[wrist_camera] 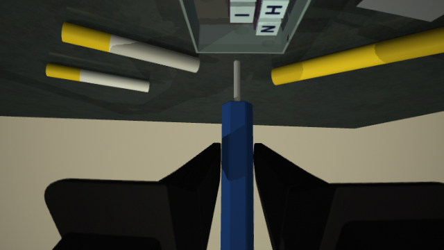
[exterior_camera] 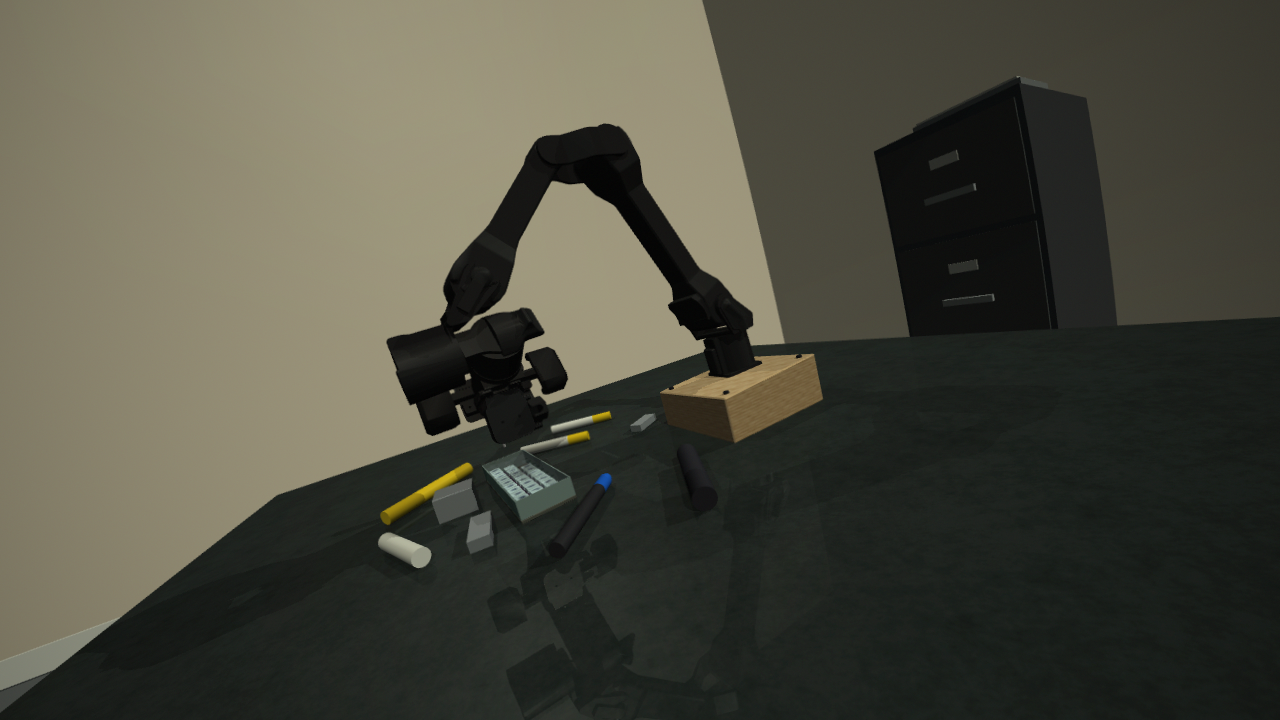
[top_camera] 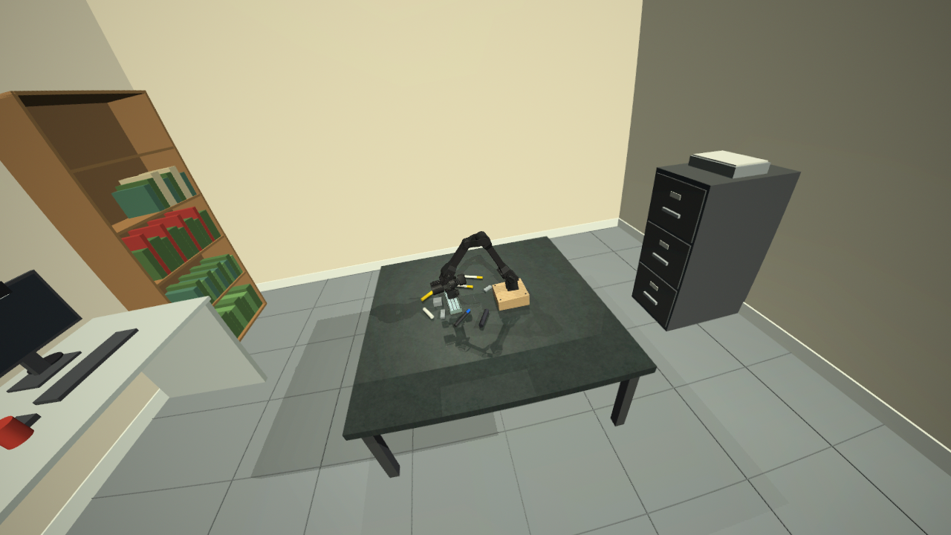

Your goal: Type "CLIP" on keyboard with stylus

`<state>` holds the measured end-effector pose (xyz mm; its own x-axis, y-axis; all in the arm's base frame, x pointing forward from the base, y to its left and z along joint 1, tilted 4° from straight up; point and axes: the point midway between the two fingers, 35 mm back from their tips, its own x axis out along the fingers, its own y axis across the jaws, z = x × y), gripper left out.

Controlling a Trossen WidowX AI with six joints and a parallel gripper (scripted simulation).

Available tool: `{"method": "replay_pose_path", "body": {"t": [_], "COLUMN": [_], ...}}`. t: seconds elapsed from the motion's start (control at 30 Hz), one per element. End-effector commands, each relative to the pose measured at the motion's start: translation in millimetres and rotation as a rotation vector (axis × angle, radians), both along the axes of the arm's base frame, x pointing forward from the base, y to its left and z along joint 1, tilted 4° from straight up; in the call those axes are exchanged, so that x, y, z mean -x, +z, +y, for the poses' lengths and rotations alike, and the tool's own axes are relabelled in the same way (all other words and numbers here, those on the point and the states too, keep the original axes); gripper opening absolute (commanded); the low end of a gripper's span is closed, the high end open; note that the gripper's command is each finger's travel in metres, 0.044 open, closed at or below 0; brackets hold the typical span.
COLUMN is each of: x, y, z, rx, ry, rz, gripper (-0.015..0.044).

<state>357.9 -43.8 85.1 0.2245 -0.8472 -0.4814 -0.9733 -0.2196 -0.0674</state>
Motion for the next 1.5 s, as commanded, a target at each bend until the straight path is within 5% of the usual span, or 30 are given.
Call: {"method": "replay_pose_path", "body": {"t": [0.0, 0.47, 0.93, 1.47], "x": [-2, 5, 28, 29], "y": [5, 8, 16, 13], "z": [0, 73, 148, 152], "rx": [0.001, 0.014, 0.03, 0.031], "ry": [-0.001, 0.242, 0.509, 0.522], "rz": [-0.016, -0.002, -0.007, -0.008], "gripper": [0.0081, 0.0, 0.0, 0.0]}}
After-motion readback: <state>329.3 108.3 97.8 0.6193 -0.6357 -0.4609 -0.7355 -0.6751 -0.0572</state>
